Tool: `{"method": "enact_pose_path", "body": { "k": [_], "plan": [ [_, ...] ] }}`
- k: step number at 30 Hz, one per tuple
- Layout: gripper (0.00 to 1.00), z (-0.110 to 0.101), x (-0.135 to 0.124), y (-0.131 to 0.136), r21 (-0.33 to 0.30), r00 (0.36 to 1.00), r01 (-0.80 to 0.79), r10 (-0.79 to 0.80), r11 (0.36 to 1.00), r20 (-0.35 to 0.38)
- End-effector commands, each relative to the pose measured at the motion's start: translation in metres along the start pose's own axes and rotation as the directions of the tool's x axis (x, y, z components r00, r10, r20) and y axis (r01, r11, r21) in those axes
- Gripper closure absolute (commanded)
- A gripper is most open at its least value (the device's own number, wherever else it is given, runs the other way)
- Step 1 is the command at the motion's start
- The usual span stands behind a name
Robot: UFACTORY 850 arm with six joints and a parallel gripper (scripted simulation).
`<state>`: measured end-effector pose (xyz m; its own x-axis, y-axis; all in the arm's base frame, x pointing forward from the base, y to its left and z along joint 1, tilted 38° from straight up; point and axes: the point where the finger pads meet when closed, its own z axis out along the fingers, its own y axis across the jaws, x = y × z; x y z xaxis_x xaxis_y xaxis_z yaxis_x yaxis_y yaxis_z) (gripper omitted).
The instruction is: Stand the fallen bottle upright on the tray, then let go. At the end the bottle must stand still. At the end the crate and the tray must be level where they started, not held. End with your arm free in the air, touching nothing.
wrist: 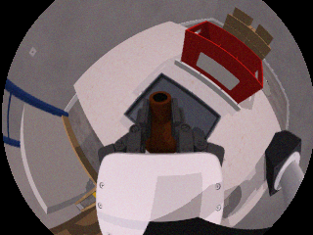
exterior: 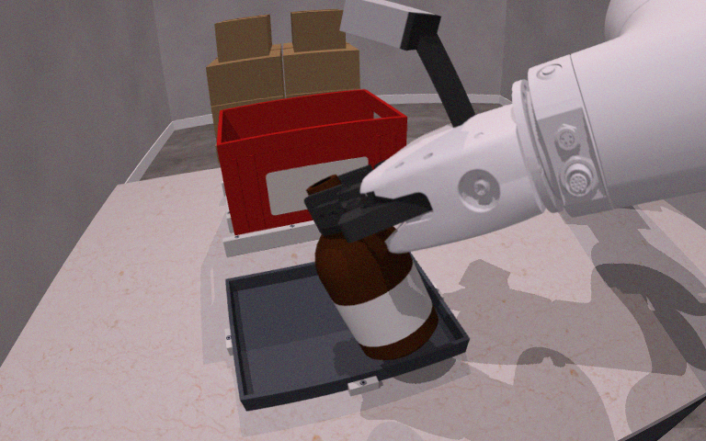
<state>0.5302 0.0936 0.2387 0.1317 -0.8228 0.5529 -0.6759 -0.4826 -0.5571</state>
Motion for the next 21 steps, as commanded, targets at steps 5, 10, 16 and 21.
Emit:
{"method": "enact_pose_path", "body": {
  "k": [5,10,16,21],
  "plan": [
    [1.0,-0.0001,0.0005,-0.0005,0.001,1.0,-0.001,0.001,1.0,-0.001],
    [1.0,0.0,0.0004,-0.0005,0.001,1.0,-0.001,0.001,1.0,-0.006],
    [1.0,0.0002,0.0002,-0.0007,0.001,1.0,-0.002,0.002,1.0,-0.017],
    [1.0,0.0006,-0.0003,-0.001,0.001,0.999,-0.003,0.003,1.0,-0.042]
  ]
}}
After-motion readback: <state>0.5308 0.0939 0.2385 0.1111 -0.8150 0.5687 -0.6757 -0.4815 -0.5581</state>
